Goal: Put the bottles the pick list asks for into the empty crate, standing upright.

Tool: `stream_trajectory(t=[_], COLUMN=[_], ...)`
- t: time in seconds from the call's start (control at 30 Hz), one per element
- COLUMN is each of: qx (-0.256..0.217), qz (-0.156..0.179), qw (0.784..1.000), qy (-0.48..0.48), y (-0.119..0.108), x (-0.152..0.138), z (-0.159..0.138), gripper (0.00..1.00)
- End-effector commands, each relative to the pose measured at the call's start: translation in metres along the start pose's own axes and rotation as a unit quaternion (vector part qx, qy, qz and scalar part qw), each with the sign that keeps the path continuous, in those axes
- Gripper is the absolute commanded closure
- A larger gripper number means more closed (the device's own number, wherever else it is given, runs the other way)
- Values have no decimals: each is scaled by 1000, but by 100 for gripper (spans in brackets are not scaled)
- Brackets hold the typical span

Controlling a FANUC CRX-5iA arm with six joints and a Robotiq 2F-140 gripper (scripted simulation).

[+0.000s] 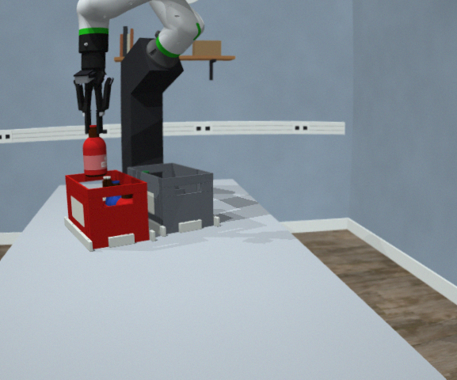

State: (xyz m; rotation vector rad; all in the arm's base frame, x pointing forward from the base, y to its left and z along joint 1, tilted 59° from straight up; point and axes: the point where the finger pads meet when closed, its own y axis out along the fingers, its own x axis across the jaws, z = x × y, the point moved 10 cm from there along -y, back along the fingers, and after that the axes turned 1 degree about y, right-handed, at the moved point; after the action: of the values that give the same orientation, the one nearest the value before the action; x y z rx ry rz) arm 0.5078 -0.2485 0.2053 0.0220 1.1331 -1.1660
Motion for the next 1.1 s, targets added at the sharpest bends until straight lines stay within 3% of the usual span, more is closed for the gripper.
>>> stream_trajectory(t=[0.0,1.07], qx=[1,1], qz=[-1,-1], qw=[1000,1000], qy=[0,0], y=[-1,-1], x=[-5,-39], z=[-6,-51], gripper=[90,90])
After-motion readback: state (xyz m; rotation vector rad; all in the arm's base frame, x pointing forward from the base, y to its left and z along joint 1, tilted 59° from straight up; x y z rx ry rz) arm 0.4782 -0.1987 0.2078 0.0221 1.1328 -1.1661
